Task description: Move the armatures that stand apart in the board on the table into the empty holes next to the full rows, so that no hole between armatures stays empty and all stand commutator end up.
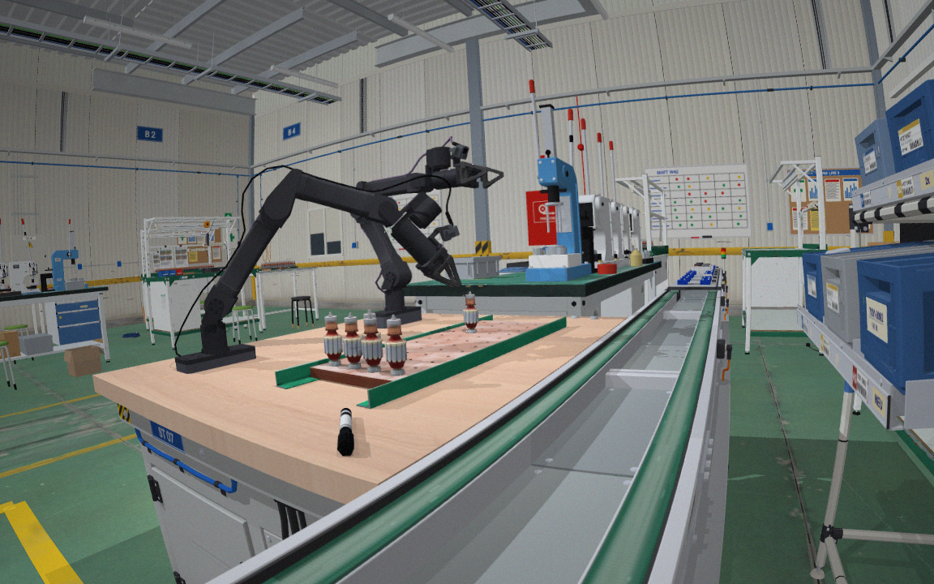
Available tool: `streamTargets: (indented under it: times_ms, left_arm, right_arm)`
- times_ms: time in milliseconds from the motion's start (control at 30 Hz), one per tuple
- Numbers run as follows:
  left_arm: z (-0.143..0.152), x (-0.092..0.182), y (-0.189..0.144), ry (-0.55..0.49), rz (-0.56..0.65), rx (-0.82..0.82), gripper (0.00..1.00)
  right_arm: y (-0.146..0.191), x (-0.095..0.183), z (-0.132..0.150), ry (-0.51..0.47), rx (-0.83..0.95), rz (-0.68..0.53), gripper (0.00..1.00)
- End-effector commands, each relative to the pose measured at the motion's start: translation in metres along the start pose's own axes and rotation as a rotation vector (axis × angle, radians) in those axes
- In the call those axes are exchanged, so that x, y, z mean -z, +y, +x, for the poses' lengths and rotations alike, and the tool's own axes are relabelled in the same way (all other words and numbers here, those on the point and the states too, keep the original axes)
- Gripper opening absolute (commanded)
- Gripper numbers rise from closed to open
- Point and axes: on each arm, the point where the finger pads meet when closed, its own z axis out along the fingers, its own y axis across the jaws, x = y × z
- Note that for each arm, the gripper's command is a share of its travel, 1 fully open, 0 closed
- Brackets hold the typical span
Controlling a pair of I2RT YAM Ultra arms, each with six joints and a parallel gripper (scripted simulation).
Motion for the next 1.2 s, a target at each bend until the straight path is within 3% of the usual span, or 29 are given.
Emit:
streamTargets:
  times_ms: [0, 200, 533, 667, 1033, 1167]
  left_arm:
    - [-0.017, 0.001, -0.004, -0.028, 0.015, -0.003, 1.00]
    - [-0.017, 0.001, -0.004, -0.028, 0.015, -0.003, 1.00]
    - [-0.017, 0.001, -0.004, -0.028, 0.015, -0.003, 1.00]
    - [-0.017, 0.001, -0.004, -0.028, 0.015, -0.003, 1.00]
    - [-0.017, 0.001, -0.004, -0.028, 0.015, -0.003, 1.00]
    - [-0.017, 0.001, -0.004, -0.028, 0.015, -0.003, 1.00]
  right_arm:
    - [-0.009, 0.020, -0.030, -0.067, -0.016, 0.024, 0.38]
    - [0.013, 0.001, -0.013, -0.021, 0.009, -0.017, 0.38]
    - [-0.009, 0.020, -0.028, -0.082, -0.003, 0.016, 0.38]
    - [-0.011, 0.014, -0.015, -0.051, -0.006, 0.022, 0.38]
    - [-0.012, 0.016, -0.020, -0.063, -0.005, 0.024, 0.38]
    - [-0.002, 0.002, -0.023, -0.066, 0.006, 0.007, 0.38]
